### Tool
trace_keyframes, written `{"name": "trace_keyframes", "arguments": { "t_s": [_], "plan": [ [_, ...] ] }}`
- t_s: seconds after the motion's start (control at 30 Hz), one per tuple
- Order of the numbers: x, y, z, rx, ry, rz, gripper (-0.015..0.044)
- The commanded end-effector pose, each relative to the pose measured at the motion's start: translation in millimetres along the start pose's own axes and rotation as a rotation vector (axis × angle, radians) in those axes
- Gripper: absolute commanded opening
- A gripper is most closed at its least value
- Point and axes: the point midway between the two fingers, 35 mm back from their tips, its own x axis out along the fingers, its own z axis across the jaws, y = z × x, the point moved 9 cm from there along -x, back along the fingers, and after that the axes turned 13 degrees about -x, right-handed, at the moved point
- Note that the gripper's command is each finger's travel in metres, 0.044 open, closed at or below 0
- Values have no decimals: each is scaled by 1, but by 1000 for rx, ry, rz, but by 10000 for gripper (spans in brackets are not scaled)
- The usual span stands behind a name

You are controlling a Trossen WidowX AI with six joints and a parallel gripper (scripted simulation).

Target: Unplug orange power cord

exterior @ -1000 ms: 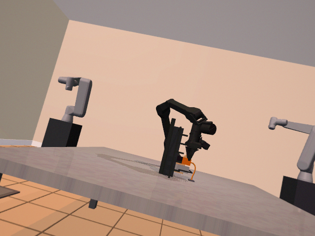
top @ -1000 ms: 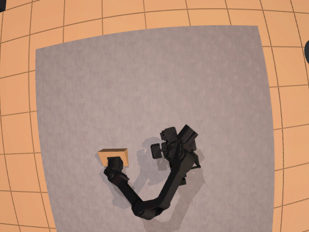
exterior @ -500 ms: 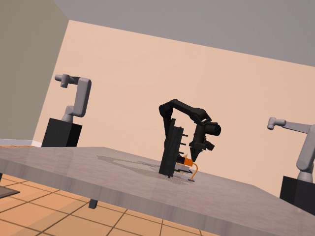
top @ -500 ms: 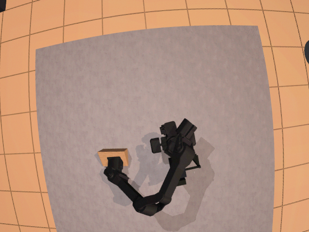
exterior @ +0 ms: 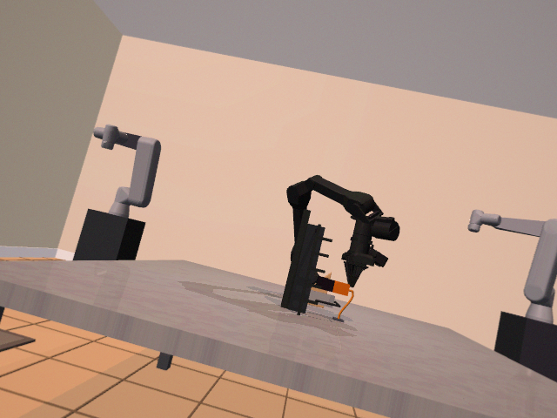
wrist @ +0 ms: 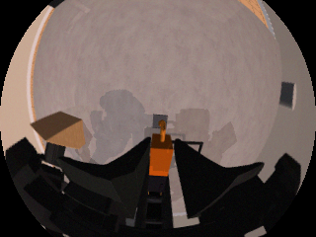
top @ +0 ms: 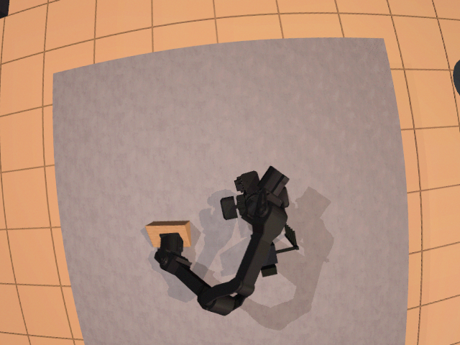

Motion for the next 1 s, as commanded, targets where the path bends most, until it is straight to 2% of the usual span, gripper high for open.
{"name": "trace_keyframes", "arguments": {
  "t_s": [0.0, 0.2, 0.3, 0.47, 0.97],
  "plan": [
    [0, 0, 0, 3, 0, -3, 210],
    [0, -2, 0, 3, 1, -3, 368],
    [-5, -21, -6, 3, 2, -5, 440],
    [-13, -58, -13, 3, 3, -7, 440],
    [-13, -58, -13, 3, 3, -7, 440]
  ]
}}
